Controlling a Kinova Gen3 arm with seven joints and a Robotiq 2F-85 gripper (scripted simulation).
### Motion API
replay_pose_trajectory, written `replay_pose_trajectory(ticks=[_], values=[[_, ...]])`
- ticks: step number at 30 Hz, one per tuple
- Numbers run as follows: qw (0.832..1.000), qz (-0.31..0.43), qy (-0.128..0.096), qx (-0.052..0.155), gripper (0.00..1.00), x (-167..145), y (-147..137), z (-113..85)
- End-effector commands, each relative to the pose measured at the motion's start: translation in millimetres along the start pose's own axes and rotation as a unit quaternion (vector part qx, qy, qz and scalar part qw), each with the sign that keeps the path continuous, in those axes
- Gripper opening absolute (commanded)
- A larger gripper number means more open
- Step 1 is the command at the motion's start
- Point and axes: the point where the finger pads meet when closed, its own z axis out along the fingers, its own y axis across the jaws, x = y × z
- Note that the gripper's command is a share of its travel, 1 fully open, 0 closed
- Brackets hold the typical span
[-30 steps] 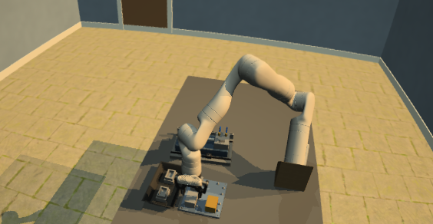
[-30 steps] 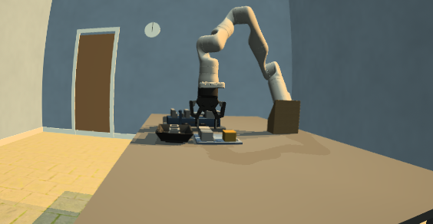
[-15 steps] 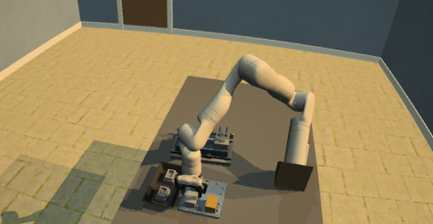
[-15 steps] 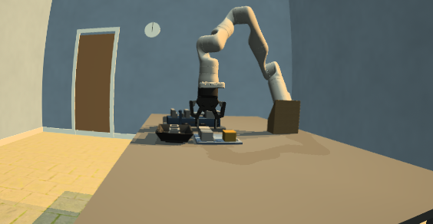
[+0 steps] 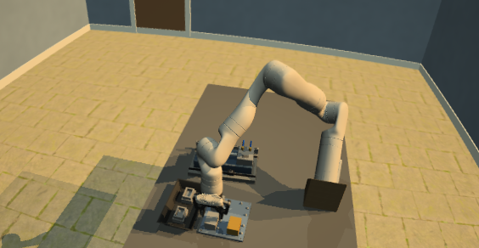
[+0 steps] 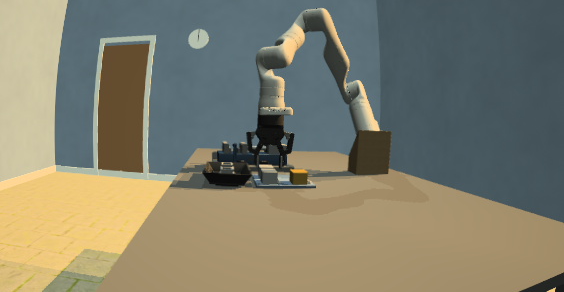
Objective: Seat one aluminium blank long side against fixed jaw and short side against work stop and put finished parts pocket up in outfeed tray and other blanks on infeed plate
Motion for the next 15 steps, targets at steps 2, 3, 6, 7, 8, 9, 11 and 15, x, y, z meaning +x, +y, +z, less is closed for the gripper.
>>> replay_pose_trajectory(ticks=[2,3,6,7,8,9,11,15], values=[[1.0,0.0,0.001,-0.001,0.67,0.4,0.3,-0.4],[1.0,0.0,0.001,-0.001,0.67,0.4,0.3,0.0],[1.0,0.0,0.001,-0.001,0.67,0.4,0.3,1.2],[1.0,0.0,0.001,-0.001,0.67,0.4,0.3,1.6],[1.0,0.0,0.001,-0.001,0.67,0.4,0.3,2.1],[1.0,0.0,0.001,-0.001,0.67,0.4,0.3,2.6],[1.0,0.0,0.001,-0.001,0.67,0.4,0.3,3.6],[1.0,0.0,0.001,-0.001,0.67,0.4,0.3,5.8]])
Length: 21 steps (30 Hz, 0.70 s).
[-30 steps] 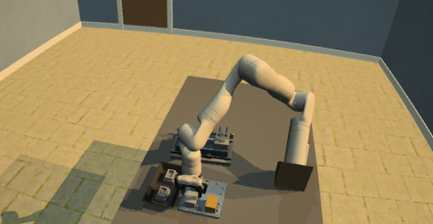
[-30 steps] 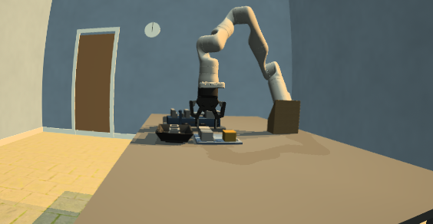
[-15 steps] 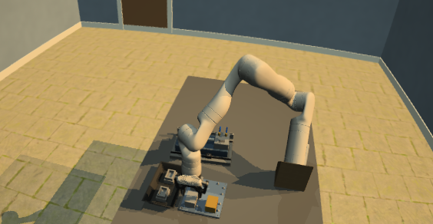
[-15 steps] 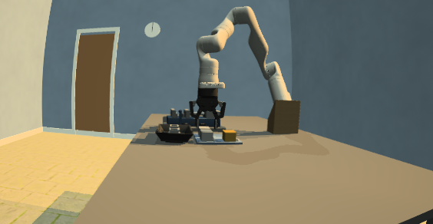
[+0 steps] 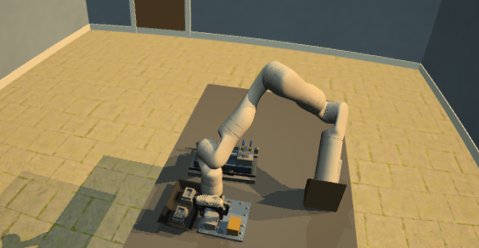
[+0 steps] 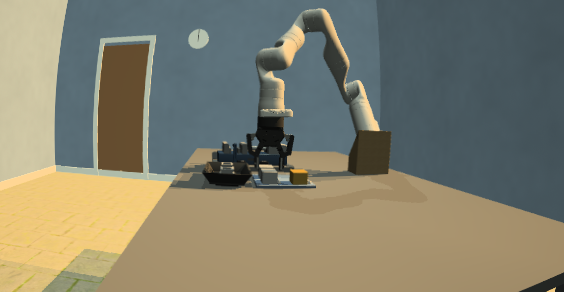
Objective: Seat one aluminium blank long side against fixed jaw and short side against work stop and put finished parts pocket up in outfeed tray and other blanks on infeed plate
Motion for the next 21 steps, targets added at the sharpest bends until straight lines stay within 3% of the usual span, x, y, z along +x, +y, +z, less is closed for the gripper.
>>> replay_pose_trajectory(ticks=[1,21], values=[[1.0,0.0,0.0,0.0,0.67,0.1,0.1,1.1],[1.0,0.0,0.0,0.0,0.67,0.1,0.1,8.5]])
